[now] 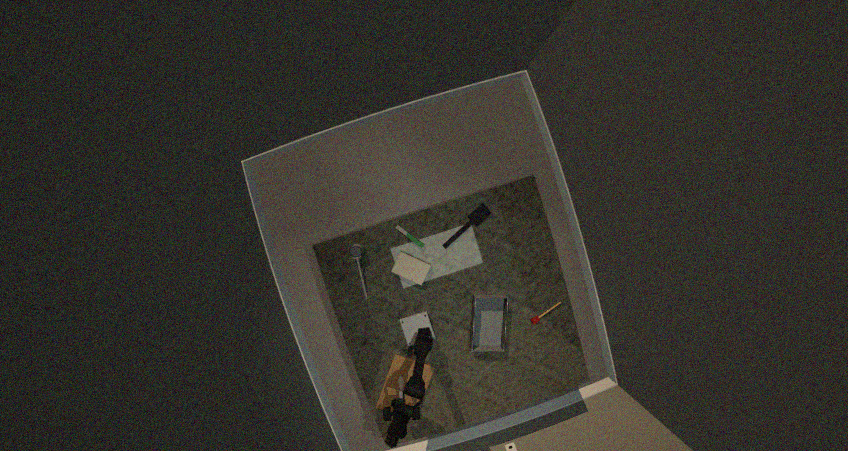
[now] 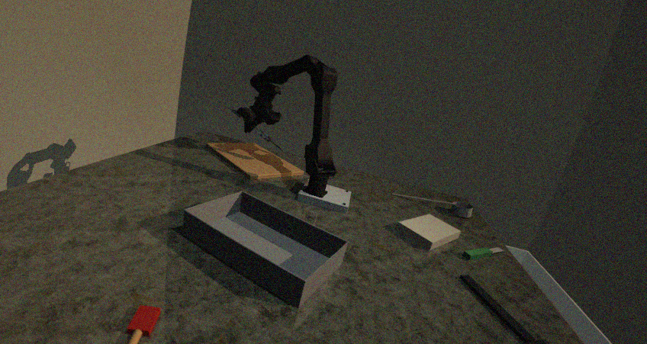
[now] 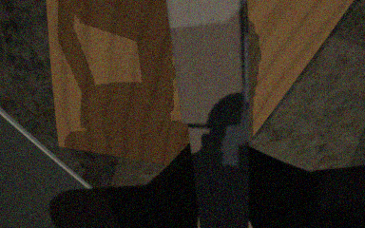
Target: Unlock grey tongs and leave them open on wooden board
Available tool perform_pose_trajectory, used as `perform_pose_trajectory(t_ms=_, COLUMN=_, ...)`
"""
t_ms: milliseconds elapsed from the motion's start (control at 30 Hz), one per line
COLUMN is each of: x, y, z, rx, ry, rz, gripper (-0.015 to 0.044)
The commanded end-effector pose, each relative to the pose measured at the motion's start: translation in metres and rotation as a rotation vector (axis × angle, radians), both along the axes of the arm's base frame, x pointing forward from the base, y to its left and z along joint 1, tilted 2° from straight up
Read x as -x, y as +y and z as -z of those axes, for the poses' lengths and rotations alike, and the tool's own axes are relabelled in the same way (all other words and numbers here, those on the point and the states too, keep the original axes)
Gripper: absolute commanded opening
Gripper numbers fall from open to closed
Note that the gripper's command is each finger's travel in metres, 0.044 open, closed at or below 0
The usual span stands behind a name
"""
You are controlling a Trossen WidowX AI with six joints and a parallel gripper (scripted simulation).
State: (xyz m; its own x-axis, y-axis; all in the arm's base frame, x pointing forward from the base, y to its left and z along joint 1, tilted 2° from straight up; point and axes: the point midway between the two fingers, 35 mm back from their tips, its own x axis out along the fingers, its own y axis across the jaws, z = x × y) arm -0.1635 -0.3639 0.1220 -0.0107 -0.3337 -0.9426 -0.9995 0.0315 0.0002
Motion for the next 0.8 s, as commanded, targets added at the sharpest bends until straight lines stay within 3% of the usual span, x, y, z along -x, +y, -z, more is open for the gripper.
perform_pose_trajectory(t_ms=0, x=0.000, y=0.000, z=-0.009, rx=0.087, ry=-0.005, rz=0.003, gripper=-0.0150)
perform_pose_trajectory(t_ms=767, x=-0.001, y=0.019, z=-0.074, rx=0.652, ry=0.000, rz=-0.022, gripper=-0.0150)
